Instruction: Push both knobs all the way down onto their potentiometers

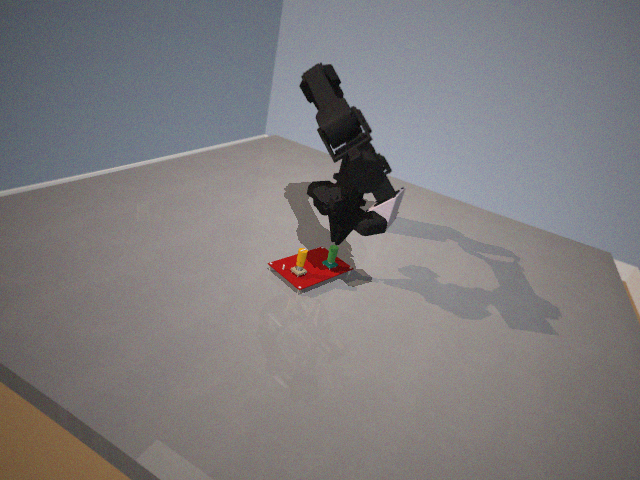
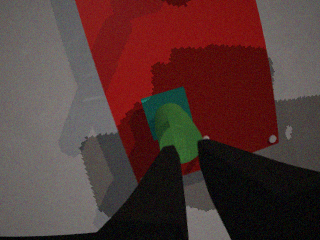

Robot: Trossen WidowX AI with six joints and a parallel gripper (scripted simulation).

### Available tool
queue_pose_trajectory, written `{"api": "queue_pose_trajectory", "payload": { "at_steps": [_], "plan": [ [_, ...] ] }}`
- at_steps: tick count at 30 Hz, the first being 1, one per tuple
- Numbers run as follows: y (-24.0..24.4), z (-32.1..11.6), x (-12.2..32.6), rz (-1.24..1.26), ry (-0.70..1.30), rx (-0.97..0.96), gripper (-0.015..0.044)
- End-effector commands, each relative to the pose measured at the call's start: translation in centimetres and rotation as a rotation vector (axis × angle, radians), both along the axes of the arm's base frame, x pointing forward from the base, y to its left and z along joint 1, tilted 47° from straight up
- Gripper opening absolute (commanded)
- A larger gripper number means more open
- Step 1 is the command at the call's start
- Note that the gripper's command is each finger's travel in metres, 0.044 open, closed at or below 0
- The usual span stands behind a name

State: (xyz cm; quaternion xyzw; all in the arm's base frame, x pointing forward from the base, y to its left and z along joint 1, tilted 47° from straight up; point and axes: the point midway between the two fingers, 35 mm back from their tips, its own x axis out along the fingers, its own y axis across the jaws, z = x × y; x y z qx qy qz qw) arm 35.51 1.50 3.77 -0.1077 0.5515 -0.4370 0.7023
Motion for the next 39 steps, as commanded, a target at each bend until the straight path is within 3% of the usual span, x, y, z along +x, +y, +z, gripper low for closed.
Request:
{"api": "queue_pose_trajectory", "payload": {
  "at_steps": [1,4,12,20,39],
  "plan": [
    [-0.1,0.0,0.0,-0.001,0.001,0.0,0.0131],
    [-0.1,0.0,0.0,-0.001,0.001,0.0,0.021],
    [0.2,2.1,3.6,-0.005,-0.007,0.007,0.0],
    [-0.6,5.0,7.0,-0.006,-0.003,0.004,0.0],
    [-1.9,3.9,7.0,-0.006,-0.004,0.004,0.0]
  ]
}}
